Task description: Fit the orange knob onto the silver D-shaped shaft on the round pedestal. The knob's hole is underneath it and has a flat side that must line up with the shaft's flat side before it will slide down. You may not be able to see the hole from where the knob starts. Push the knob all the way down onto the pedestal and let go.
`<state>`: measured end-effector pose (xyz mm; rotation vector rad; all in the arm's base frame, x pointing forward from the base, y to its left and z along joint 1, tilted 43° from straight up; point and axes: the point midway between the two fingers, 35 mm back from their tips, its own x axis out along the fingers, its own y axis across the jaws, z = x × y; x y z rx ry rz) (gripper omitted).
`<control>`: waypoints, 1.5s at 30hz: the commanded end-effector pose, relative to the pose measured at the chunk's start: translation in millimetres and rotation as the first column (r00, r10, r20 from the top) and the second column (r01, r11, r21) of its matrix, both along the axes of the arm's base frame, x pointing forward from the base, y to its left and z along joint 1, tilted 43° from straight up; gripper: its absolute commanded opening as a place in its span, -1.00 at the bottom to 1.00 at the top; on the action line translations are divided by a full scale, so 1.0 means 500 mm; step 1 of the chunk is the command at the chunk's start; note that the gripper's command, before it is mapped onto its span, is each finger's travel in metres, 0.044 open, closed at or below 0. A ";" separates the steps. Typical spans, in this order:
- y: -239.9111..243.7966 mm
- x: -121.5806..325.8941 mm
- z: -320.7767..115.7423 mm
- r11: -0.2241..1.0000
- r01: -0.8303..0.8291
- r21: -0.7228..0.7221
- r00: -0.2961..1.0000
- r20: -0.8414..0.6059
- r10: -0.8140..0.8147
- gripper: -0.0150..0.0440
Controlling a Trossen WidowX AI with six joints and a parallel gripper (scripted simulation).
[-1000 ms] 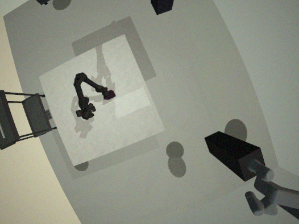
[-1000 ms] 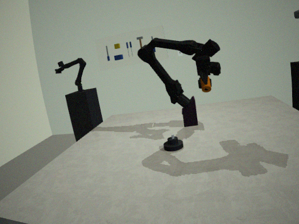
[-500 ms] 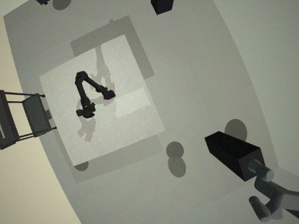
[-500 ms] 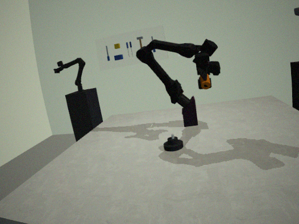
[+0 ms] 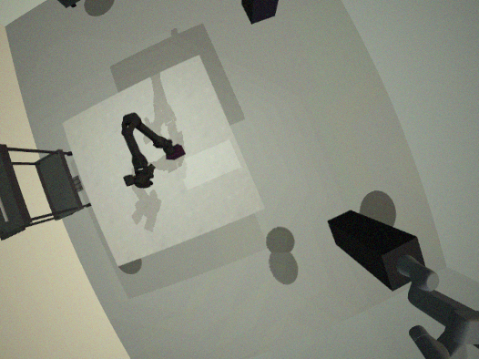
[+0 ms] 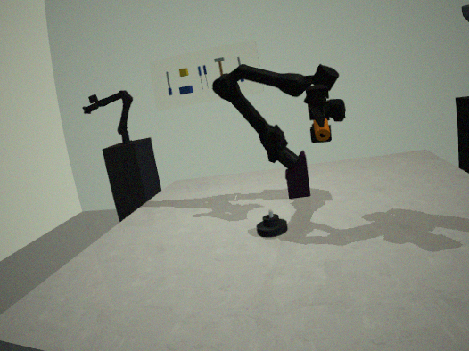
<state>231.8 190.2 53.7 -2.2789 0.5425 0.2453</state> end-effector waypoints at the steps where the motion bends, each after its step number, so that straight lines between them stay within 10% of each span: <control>1: 0.005 0.002 0.001 1.000 0.002 0.013 1.000 0.002 -0.002 -0.49; 29: -0.004 0.004 -0.003 1.000 0.013 0.014 1.000 -0.006 -0.013 -0.49; 45: -0.041 0.028 -0.044 0.970 0.241 -0.018 0.938 -0.253 -0.238 -0.49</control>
